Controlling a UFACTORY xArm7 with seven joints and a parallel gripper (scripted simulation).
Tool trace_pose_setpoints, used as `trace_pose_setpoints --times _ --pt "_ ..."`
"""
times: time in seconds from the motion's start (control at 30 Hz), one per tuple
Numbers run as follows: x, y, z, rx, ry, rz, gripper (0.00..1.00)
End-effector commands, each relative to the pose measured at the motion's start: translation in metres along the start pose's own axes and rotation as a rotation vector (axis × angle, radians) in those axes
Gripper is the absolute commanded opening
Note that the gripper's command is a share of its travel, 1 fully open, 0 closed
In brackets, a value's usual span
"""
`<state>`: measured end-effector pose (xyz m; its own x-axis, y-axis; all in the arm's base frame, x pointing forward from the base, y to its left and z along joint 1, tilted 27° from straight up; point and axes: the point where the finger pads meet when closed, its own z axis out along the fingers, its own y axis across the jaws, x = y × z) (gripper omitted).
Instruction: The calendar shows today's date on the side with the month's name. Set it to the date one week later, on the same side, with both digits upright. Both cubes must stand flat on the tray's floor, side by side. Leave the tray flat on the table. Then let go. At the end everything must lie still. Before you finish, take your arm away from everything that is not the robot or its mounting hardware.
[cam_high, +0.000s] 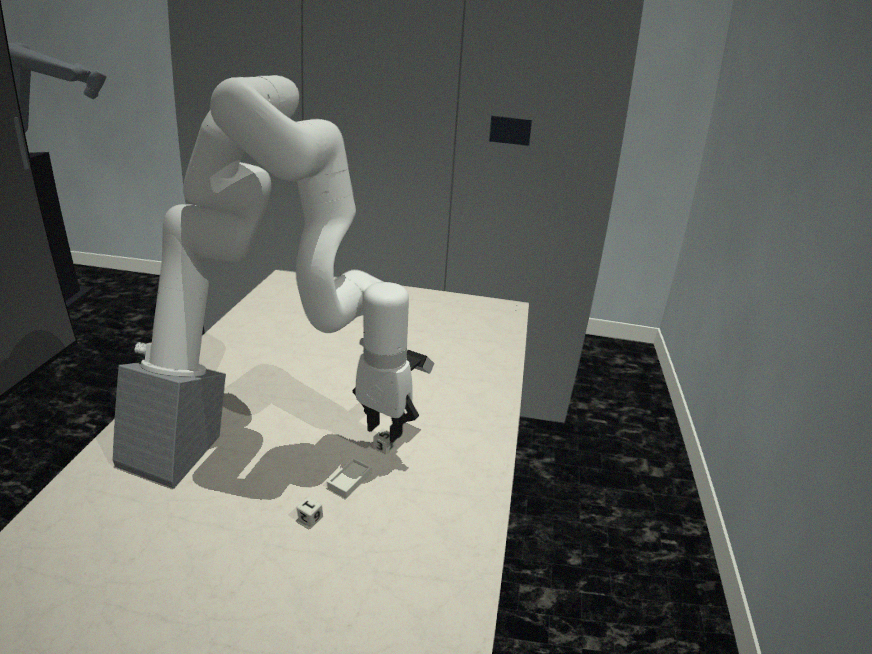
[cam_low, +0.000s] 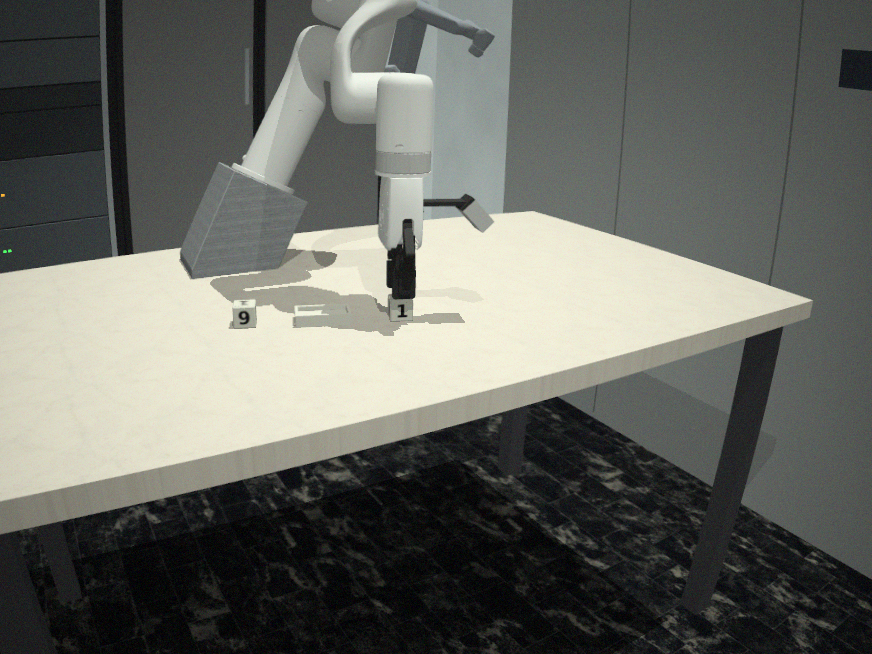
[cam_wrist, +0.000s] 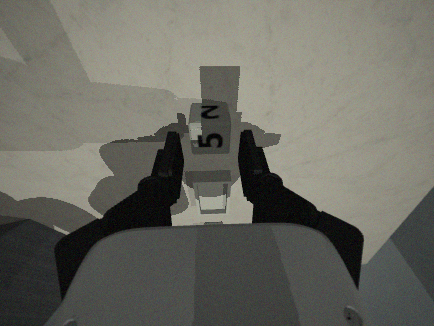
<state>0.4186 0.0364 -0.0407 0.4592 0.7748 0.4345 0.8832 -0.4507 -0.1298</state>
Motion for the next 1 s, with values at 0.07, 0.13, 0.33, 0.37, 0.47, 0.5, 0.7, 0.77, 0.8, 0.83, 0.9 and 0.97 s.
trace_pose_setpoints --times 0.07,0.13,0.33,0.37,0.47,0.5,0.7,0.77,0.8,0.83,0.9,0.97 --pt "0.0 0.001 0.003 -0.003 0.0 0.0 0.49" --pt "0.0 0.001 0.006 -0.003 0.0 0.0 0.49" --pt "0.0 0.001 0.016 -0.003 0.0 0.0 0.49" --pt "0.0 0.001 0.018 -0.003 0.0 0.0 0.49" --pt "0.0 0.001 0.022 -0.003 0.0 0.0 0.49" --pt "0.0 0.001 0.023 -0.003 0.0 0.0 0.49" --pt "0.0 0.001 0.026 -0.003 0.0 0.0 0.49" --pt "0.0 0.001 0.026 -0.003 0.0 0.0 0.49" --pt "0.0 0.001 0.027 -0.003 0.0 0.0 0.49" --pt "0.0 0.001 0.027 -0.003 0.0 0.0 0.49" --pt "0.0 0.001 0.027 -0.003 0.0 0.0 0.49" --pt "0.0 0.001 0.027 -0.003 0.0 0.0 0.49"
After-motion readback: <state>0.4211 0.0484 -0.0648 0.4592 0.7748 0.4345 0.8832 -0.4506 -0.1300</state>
